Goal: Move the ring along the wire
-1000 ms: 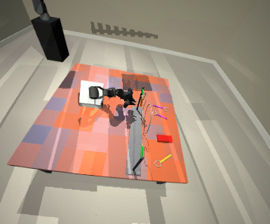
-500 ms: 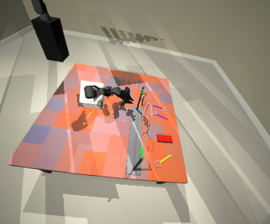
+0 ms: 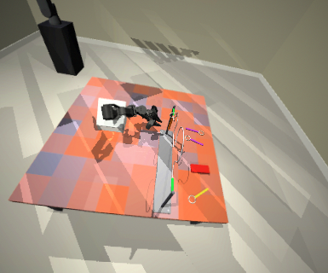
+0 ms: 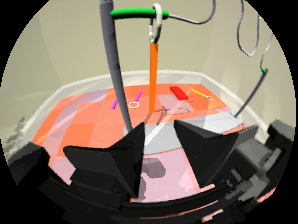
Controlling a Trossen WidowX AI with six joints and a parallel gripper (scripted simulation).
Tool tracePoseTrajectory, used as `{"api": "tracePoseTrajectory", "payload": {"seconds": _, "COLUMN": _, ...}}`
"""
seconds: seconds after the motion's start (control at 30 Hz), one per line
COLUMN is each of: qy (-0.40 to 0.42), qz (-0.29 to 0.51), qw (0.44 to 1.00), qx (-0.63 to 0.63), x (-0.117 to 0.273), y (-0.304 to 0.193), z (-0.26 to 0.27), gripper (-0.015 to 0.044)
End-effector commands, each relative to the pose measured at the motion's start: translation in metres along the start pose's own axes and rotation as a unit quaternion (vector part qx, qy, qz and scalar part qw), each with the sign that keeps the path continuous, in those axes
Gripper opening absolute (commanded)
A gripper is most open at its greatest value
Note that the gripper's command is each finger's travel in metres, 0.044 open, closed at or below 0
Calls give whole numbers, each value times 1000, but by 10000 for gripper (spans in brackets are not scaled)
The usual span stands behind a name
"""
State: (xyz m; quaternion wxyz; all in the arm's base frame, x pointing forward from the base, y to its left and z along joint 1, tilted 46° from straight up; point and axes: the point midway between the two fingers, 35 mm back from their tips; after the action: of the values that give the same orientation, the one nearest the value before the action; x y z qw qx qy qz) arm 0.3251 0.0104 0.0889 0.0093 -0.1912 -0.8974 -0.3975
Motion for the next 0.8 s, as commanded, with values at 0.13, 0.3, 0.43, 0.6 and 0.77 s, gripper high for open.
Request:
{"api": "tracePoseTrajectory", "payload": {"seconds": 0.13, "qy": 0, "qz": -2, "qw": 1000, "qx": 0, "x": 44, "y": -7, "z": -1, "gripper": 370}}
{"api": "tracePoseTrajectory", "payload": {"seconds": 0.3, "qy": 0, "qz": -2, "qw": 1000, "qx": 0, "x": 44, "y": -7, "z": -1, "gripper": 440}}
{"api": "tracePoseTrajectory", "payload": {"seconds": 0.43, "qy": 0, "qz": -2, "qw": 1000, "qx": 0, "x": 44, "y": -7, "z": -1, "gripper": 440}}
{"api": "tracePoseTrajectory", "payload": {"seconds": 0.6, "qy": 0, "qz": -2, "qw": 1000, "qx": 0, "x": 44, "y": -7, "z": -1, "gripper": 440}}
{"api": "tracePoseTrajectory", "payload": {"seconds": 0.77, "qy": 0, "qz": -2, "qw": 1000, "qx": 0, "x": 44, "y": -7, "z": -1, "gripper": 440}}
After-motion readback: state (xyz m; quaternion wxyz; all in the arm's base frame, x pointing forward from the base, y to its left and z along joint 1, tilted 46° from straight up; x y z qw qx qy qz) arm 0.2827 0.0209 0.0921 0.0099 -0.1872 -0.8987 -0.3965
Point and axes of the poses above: the point midway between the two fingers, 35 mm back from their tips, its own x axis back along the fingers, its own z axis across the jaws, y = z × x, and after that the axes turned 5 degrees about -x, right-handed
